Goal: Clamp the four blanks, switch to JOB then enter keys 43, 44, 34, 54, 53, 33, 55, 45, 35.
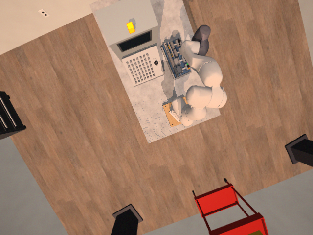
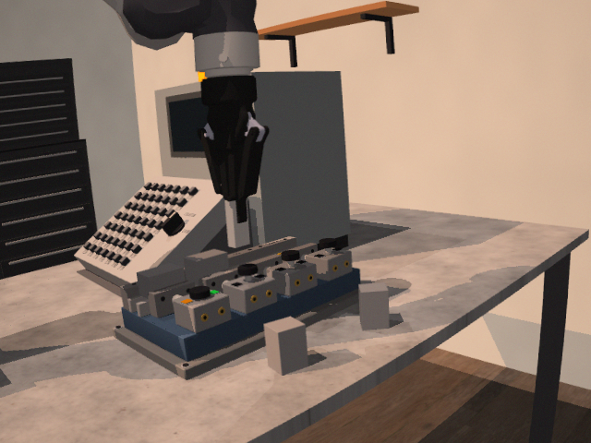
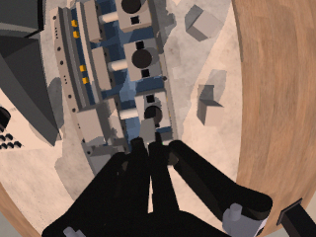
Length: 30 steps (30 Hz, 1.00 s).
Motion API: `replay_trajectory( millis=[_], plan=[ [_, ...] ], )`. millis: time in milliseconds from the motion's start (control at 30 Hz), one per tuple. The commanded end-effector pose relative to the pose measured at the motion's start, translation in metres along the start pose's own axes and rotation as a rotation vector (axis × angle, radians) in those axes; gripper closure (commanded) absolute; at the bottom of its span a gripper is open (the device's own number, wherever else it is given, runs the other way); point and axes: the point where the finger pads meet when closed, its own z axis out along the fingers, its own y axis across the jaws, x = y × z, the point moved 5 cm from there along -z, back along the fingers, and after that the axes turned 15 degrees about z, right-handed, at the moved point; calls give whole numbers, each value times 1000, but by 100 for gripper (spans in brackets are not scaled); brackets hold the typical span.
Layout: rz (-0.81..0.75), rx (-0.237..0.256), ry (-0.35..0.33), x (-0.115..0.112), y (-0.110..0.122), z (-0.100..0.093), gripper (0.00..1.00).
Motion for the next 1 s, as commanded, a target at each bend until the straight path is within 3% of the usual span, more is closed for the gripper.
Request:
replay_trajectory(
  millis=[0, 400, 967],
  plan=[
    [34, -16, 16, 6, 3, 10, 100],
    [34, -16, 16, 6, 4, 26, 100],
    [34, -16, 16, 6, 4, 27, 100]
  ],
)
